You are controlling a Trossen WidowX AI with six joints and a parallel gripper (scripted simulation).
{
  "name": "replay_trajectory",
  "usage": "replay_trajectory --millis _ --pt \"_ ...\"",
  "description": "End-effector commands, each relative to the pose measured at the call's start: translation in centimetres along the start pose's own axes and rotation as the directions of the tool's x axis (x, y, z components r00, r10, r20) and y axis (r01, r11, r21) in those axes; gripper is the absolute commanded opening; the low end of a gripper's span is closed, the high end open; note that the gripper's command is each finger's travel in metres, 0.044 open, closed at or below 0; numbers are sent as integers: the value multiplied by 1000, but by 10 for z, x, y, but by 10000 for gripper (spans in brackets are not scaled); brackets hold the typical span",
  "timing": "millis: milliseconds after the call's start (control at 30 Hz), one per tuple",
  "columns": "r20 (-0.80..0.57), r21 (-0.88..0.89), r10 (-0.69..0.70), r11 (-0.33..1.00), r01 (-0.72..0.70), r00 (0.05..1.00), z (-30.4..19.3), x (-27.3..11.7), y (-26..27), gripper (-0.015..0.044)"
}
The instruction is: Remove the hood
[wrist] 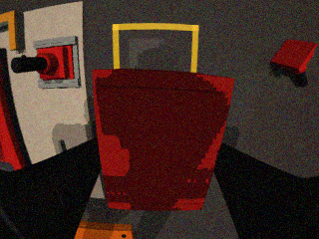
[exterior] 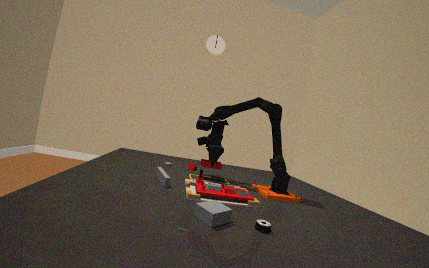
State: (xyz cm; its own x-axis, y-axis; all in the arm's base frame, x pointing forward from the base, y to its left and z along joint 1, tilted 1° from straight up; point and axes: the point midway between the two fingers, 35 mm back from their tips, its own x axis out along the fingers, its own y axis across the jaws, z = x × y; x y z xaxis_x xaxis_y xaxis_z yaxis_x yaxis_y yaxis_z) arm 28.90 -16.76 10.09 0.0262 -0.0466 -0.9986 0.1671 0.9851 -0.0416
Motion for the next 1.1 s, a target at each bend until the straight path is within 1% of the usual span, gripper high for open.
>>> replay_trajectory --millis 0,1067 --pt "-2 -4 3 1000 -3 1000 -1 4 1 0" --pt "-2 -4 3 1000 -3 1000 -2 27 1 0"
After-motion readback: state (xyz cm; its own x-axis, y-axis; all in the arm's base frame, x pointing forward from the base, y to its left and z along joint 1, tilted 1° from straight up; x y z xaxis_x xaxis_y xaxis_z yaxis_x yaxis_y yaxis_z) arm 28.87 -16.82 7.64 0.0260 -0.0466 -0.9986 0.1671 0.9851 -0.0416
